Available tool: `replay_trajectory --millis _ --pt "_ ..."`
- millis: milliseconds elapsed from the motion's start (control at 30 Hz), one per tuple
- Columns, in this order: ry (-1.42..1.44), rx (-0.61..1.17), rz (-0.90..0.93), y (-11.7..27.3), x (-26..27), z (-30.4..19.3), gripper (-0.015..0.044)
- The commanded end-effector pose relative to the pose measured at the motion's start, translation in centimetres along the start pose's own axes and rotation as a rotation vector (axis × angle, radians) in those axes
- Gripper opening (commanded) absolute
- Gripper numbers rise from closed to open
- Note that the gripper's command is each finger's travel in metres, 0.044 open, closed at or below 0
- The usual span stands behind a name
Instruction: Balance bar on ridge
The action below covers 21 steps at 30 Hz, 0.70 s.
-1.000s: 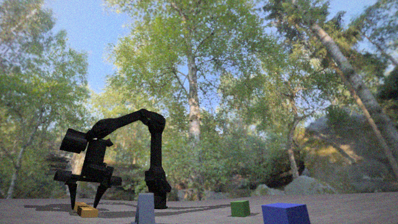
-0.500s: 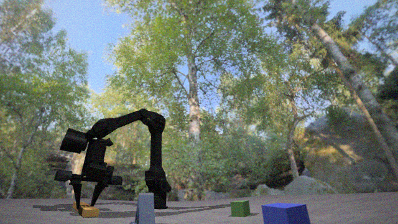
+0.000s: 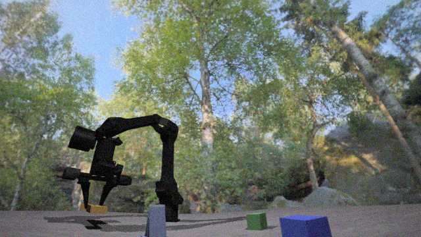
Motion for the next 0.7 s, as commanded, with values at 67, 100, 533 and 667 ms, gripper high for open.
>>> replay_trajectory --millis 67,100,533,667 --pt "0.002 -0.003 -0.015 1.9 -0.2 0.0 0.0" --pt "0.002 -0.003 -0.015 2.1 -0.2 0.0 0.0" --pt "0.003 -0.004 -0.014 5.4 0.1 0.0 0.0" --pt "0.004 -0.004 -0.014 6.4 0.3 0.0 0.0"
Point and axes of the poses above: the point midway between the two fingers, 35 mm back from their tips, its own y axis back along the fingers, its own x axis across the jaws, z = x × y, the point moved 7 cm from there along y, back along the fingers, and after that the axes turned 1 degree about y, right-handed, at the moved point
